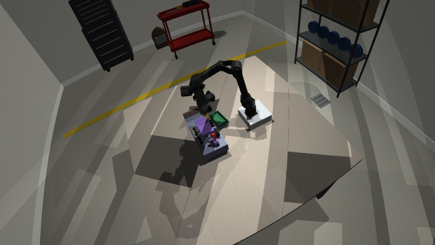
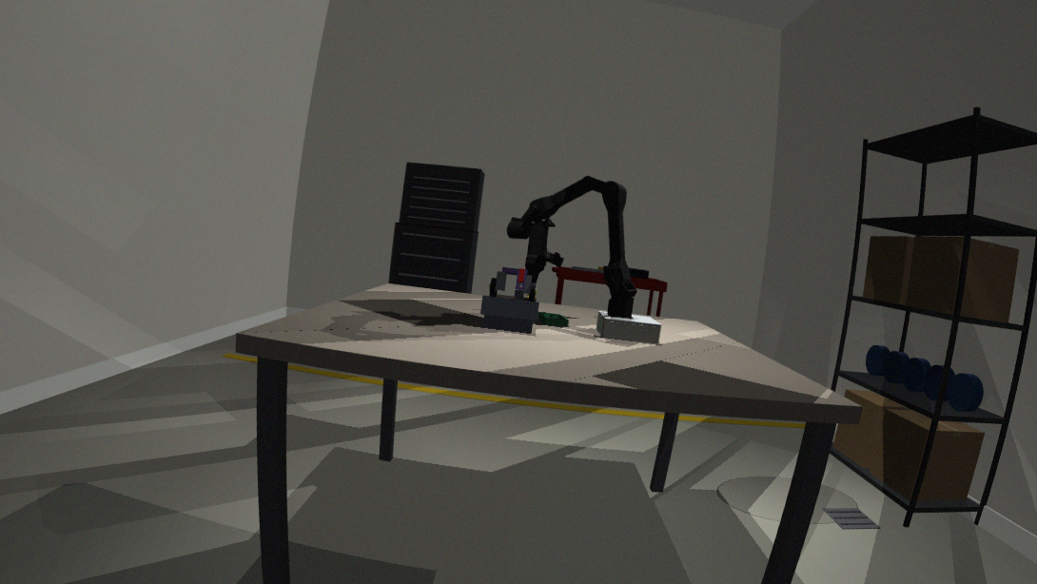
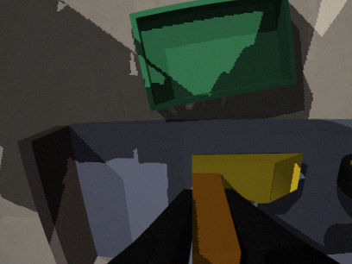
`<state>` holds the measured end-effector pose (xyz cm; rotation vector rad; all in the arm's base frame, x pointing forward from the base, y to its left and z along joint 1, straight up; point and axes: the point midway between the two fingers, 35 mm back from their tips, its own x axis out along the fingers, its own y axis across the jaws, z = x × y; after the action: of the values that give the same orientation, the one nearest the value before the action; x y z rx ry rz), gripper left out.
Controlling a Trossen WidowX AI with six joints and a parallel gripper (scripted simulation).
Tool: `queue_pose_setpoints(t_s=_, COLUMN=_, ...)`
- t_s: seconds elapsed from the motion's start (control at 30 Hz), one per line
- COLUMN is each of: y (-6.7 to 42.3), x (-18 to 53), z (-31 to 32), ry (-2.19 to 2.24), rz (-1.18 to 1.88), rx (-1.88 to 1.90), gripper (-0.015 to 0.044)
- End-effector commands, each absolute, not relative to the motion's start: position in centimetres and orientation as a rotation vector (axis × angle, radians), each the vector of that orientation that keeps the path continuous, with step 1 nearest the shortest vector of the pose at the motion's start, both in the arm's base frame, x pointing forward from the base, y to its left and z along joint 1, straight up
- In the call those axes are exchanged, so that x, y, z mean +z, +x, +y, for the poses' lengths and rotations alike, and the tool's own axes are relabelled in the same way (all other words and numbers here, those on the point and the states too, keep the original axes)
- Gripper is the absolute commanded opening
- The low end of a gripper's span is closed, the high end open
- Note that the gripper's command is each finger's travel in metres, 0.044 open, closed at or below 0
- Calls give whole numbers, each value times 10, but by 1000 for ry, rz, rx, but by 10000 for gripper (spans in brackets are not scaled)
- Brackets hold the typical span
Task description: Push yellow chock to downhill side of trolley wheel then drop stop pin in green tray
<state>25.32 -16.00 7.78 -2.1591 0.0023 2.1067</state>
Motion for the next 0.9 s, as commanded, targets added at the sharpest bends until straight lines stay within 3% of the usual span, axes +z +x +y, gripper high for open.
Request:
queue_pose_setpoints(t_s=0.0, y=254, x=69, z=-158, ry=-2157, rz=1, rx=2100, gripper=0)
queue_pose_setpoints(t_s=0.87, y=254, x=70, z=-135, ry=-2156, rz=-1, rx=2099, gripper=0)
